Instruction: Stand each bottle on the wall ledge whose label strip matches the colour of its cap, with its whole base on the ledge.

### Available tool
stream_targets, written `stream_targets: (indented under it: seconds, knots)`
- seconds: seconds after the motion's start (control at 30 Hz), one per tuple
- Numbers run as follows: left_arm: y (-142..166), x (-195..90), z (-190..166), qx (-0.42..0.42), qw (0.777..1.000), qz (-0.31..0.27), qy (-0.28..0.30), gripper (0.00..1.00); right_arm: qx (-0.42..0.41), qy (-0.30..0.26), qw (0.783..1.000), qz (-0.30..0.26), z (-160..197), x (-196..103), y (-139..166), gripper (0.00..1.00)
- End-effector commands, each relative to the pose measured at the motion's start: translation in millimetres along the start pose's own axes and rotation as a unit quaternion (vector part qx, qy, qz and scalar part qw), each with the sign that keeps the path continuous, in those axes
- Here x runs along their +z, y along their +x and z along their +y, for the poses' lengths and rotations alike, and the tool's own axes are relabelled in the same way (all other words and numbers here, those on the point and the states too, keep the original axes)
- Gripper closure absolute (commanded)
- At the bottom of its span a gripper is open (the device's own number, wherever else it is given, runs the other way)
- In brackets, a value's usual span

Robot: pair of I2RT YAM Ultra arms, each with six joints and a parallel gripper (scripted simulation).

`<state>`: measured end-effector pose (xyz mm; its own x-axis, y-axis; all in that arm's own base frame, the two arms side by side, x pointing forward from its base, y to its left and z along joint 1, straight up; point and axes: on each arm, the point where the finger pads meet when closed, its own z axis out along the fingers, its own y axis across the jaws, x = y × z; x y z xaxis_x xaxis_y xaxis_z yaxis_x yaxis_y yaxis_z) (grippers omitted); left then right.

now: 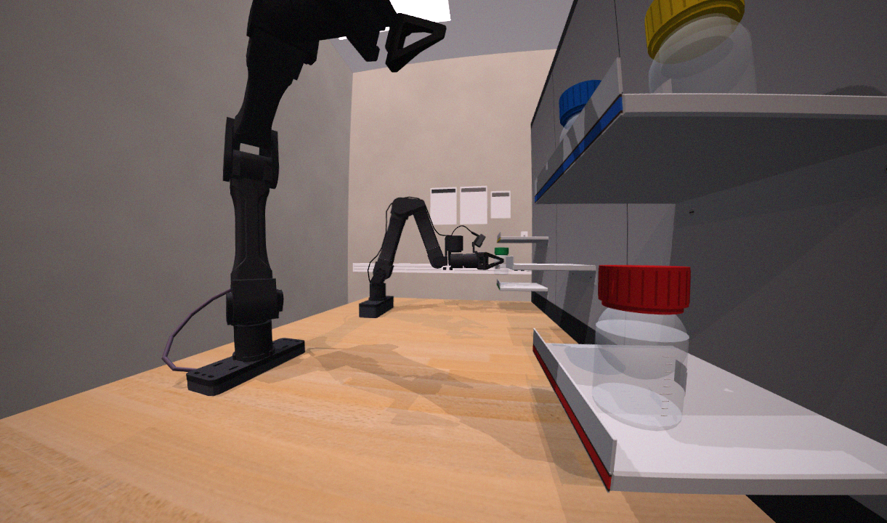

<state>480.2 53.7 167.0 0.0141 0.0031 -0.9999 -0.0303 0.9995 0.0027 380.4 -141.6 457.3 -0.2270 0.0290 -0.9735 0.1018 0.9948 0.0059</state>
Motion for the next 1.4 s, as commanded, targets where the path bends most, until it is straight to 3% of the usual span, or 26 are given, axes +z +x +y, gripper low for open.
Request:
stream_targets:
  seconds: [0.0, 0.3, 0.8, 0.87, 0.9, 1.07, 1.3, 1.37]
  knots:
    - [-12.1, 22.3, -0.6, 0.0, 1.0, -0.02, -0.003, 0.48, -0.005, 0.001, 1.0, -0.003, 0.6, -5.5, -4.9, 0.0]
    - [-16.9, 41.7, -1.0, 0.001, 0.999, -0.033, -0.001, 0.48, -0.005, 0.001, 1.0, -0.003, 0.6, -5.5, -4.9, 0.0]
    - [-17.4, 39.6, -0.2, 0.003, 0.999, -0.032, 0.001, 0.48, -0.005, 0.001, 1.0, -0.003, 0.6, -5.5, -4.9, 0.0]
    - [-17.4, 39.6, -0.2, 0.003, 0.999, -0.032, 0.001, 0.48, -0.007, 0.009, 1.0, -0.011, -2.2, -5.3, -9.1, 0.19]
    - [-17.4, 39.6, -0.2, 0.003, 0.999, -0.032, 0.001, 0.48, -0.011, 0.012, 1.0, -0.024, -4.3, -2.7, -15.0, 0.19]
    - [-17.4, 39.6, -0.2, 0.003, 0.999, -0.032, 0.001, 0.48, -0.016, 0.022, 0.996, -0.085, -7.4, 28.7, -25.5, 0.19]
    - [-17.4, 39.6, -0.2, 0.003, 0.999, -0.032, 0.001, 0.48, -0.01, 0.014, 0.991, -0.129, -2.7, 104.1, 0.7, 0.19]
    - [-17.4, 39.6, -0.2, 0.003, 0.999, -0.032, 0.001, 0.48, -0.01, 0.014, 0.991, -0.129, -2.7, 104.1, 0.7, 0.19]
